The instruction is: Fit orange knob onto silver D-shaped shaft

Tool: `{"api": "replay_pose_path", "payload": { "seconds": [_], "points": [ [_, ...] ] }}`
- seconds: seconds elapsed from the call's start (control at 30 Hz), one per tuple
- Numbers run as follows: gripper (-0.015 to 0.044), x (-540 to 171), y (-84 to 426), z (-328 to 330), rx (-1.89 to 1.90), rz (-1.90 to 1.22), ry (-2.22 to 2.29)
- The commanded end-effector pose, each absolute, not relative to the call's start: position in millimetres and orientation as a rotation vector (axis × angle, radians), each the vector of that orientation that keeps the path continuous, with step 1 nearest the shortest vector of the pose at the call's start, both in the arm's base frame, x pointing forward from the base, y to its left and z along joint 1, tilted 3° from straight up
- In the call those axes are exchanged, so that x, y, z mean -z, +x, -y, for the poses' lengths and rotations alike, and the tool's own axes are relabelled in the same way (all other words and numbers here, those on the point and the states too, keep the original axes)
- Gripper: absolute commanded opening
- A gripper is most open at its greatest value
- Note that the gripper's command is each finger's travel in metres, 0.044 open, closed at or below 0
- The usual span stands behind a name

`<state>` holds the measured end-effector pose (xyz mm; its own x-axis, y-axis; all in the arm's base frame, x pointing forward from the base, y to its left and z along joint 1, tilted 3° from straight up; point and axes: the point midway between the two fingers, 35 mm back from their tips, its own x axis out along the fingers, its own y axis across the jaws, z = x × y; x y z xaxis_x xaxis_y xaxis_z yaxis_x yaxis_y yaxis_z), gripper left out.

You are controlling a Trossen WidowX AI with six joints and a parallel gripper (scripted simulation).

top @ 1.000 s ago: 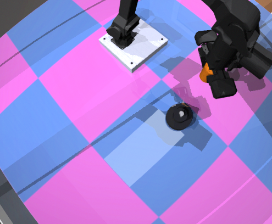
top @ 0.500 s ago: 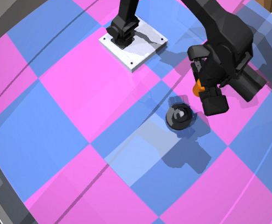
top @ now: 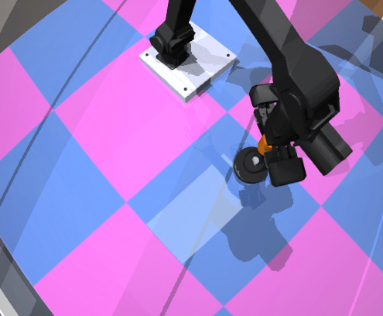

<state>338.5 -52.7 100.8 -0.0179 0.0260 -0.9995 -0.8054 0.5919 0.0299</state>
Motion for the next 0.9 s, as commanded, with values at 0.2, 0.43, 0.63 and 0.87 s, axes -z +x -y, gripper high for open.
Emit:
{"api": "replay_pose_path", "payload": {
  "seconds": [0.2, 0.43, 0.63, 0.87],
  "points": [
    [0.0, -93, 338, 79, -0.754, -1.448, -0.716],
    [0.0, -83, 338, 78, -0.752, -1.448, -0.713],
    [0.0, -67, 338, 79, -0.749, -1.449, -0.711],
    [0.0, -71, 339, 80, -0.747, -1.45, -0.709]
  ]
}}
